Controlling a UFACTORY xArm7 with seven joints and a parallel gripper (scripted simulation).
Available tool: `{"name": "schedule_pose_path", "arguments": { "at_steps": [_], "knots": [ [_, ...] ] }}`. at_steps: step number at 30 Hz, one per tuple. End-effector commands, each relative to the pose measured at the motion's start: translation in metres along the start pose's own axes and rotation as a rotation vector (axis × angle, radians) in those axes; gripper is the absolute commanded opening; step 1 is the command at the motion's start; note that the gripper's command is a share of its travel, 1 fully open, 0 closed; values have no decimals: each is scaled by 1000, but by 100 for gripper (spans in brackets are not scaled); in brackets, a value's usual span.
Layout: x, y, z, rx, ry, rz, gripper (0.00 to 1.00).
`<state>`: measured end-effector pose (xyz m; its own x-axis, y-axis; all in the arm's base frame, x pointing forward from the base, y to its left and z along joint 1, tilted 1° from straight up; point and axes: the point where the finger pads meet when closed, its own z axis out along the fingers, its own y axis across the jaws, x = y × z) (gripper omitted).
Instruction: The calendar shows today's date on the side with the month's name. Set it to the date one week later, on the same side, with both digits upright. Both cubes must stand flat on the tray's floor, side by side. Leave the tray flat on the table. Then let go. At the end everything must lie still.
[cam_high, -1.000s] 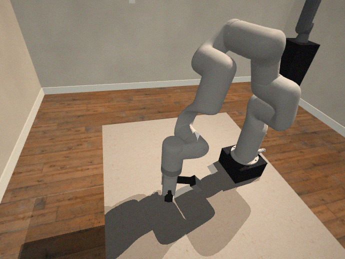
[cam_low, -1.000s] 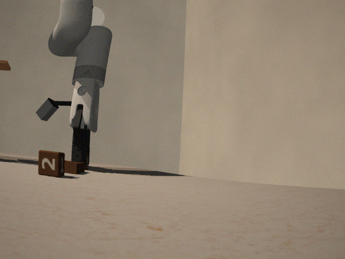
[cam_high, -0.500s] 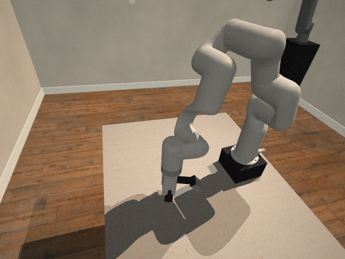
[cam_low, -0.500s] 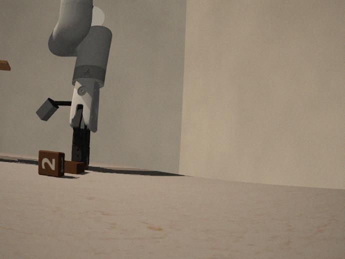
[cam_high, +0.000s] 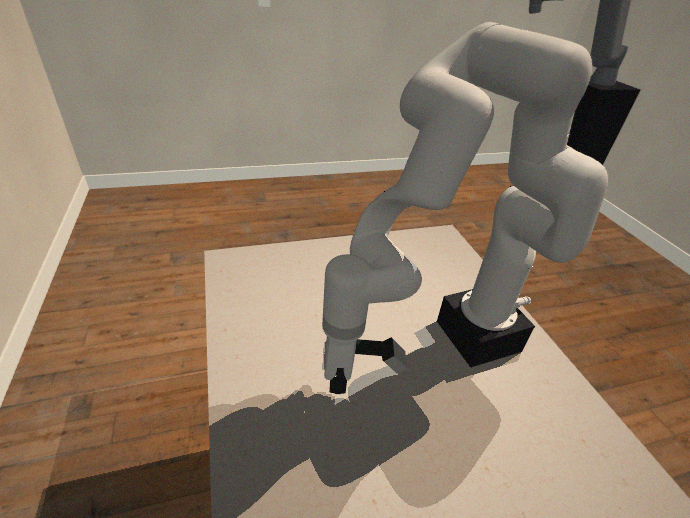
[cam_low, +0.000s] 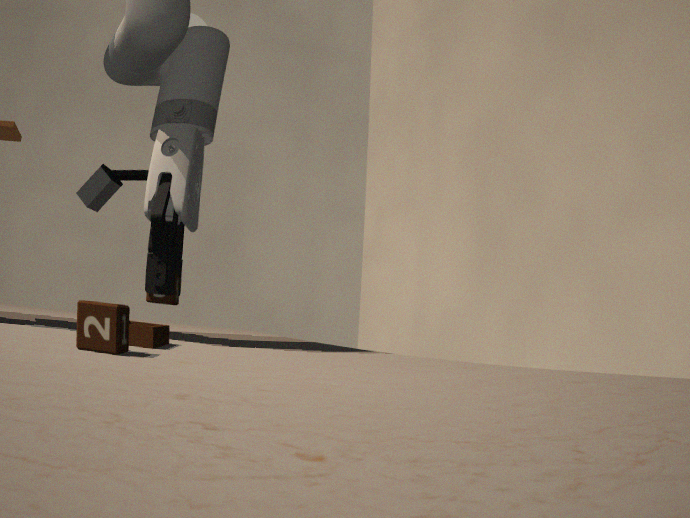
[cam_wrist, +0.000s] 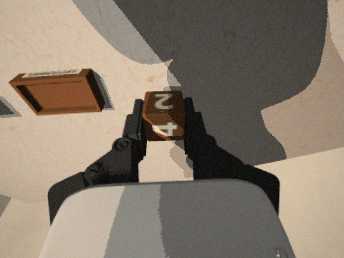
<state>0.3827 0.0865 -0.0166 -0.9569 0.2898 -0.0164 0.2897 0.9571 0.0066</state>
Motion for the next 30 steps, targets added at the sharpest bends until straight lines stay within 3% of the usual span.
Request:
{"name": "schedule_pose_path", "arguments": {
  "at_steps": [1, 8, 20, 22, 24, 26, 28, 30],
  "knots": [
    [0, 0, -43, -1, -2, 0, 29],
    [0, 0, -63, -1, -2, 0, 29],
    [-1, -1, -65, -1, -2, 0, 29],
    [-3, -20, -67, 1, -3, -3, 29],
    [-4, -57, -71, 2, -3, -9, 29],
    [-4, -57, -71, 2, -3, -9, 29],
    [-2, -86, -74, 0, -2, -14, 29],
    [-2, -92, -75, -1, -2, -15, 29]
  ]
}}
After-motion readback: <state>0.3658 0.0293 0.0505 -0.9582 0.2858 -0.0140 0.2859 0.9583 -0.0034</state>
